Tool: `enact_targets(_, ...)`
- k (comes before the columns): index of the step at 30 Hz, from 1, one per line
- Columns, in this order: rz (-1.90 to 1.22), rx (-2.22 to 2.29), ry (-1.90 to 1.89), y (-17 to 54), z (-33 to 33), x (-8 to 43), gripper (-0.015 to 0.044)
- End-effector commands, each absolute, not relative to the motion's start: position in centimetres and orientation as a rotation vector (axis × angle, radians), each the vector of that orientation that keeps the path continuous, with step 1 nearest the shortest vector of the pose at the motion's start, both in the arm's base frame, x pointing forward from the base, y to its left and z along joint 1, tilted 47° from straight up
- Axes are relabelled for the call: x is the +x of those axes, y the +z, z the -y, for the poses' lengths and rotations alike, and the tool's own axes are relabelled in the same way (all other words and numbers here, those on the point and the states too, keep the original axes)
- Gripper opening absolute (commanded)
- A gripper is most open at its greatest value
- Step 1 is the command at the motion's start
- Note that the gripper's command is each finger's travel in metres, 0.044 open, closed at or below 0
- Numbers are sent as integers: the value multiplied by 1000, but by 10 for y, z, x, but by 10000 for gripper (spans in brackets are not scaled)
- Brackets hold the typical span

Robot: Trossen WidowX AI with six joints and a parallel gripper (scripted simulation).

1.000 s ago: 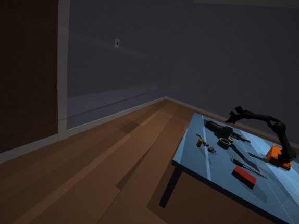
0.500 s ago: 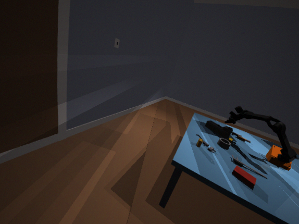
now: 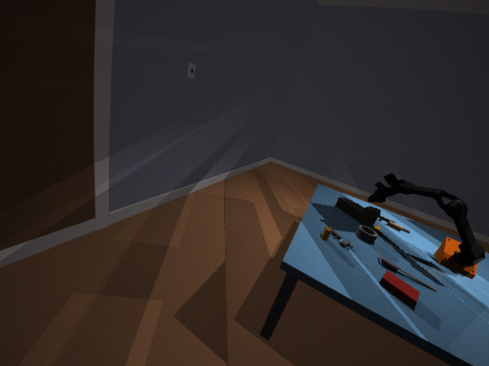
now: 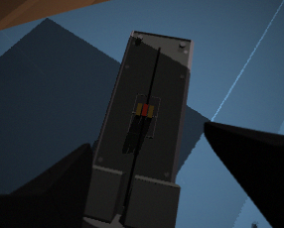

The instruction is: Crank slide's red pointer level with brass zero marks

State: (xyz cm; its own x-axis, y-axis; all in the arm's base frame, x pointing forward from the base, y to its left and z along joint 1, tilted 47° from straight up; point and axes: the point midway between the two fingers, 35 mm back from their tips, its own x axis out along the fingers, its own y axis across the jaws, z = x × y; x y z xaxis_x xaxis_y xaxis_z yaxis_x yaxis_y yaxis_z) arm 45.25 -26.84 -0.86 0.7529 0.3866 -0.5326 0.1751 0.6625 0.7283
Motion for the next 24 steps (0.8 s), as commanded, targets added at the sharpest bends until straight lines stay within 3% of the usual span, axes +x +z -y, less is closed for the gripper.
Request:
enact_targets(1, -730, 857, 132, -8, 269, 452, 335)
enact_targets(14, -730, 857, 132, -8, 269, 452, 0)
enact_targets(24, -730, 857, 133, -9, 268, 453, 0)
